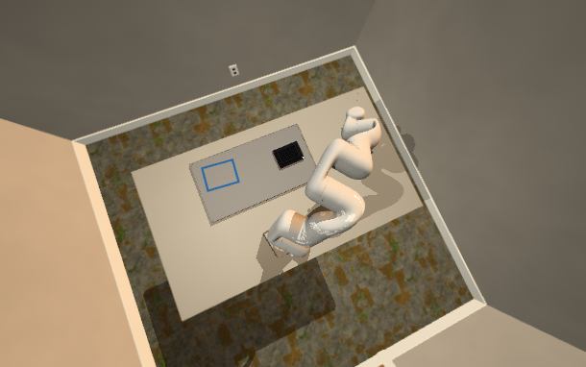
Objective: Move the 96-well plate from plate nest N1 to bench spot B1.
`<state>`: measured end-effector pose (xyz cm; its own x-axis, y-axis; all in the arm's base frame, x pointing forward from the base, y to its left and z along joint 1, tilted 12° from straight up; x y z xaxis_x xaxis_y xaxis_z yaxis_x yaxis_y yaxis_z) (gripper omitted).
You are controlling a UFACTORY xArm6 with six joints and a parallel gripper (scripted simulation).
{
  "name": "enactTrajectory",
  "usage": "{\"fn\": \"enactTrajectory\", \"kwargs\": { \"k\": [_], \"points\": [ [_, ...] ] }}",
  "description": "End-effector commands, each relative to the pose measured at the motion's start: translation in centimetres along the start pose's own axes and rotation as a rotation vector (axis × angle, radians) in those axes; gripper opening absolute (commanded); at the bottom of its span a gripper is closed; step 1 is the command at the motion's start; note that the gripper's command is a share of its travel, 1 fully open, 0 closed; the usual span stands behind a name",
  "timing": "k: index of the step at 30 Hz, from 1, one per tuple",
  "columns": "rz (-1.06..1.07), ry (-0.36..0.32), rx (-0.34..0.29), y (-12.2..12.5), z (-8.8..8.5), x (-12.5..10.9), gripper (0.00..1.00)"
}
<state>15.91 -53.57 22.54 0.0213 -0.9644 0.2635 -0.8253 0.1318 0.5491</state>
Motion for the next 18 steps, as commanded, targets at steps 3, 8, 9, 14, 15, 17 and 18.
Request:
{"fn": "enactTrajectory", "kwargs": {
  "k": [3, 8, 9, 14, 15, 17, 18],
  "points": [
    [0.04, 0.017, 0.072, -1.3, -0.8, -0.8, 1.0],
    [0.04, 0.017, 0.072, -3.1, -1.5, -1.8, 1.0],
    [0.04, 0.017, 0.072, -3.1, -1.5, -1.8, 1.0],
    [0.077, 0.02, 0.139, -4.8, -2.2, -3.2, 1.0],
    [0.077, 0.02, 0.139, -4.8, -2.2, -3.2, 1.0],
    [0.077, 0.02, 0.139, -5.2, -2.3, -3.5, 1.0],
    [0.077, 0.02, 0.139, -5.6, -2.5, -3.7, 1.0]
  ]
}}
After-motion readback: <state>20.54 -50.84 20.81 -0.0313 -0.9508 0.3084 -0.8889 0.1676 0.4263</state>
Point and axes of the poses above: the point where the finger pads meet when closed, its own z axis out along the fingers, its own y axis across the jaws, x = y × z, the point moved 4 cm from there along -z, back along the fingers, and after that the axes turned 15 degrees about z, right-handed, at the moved point
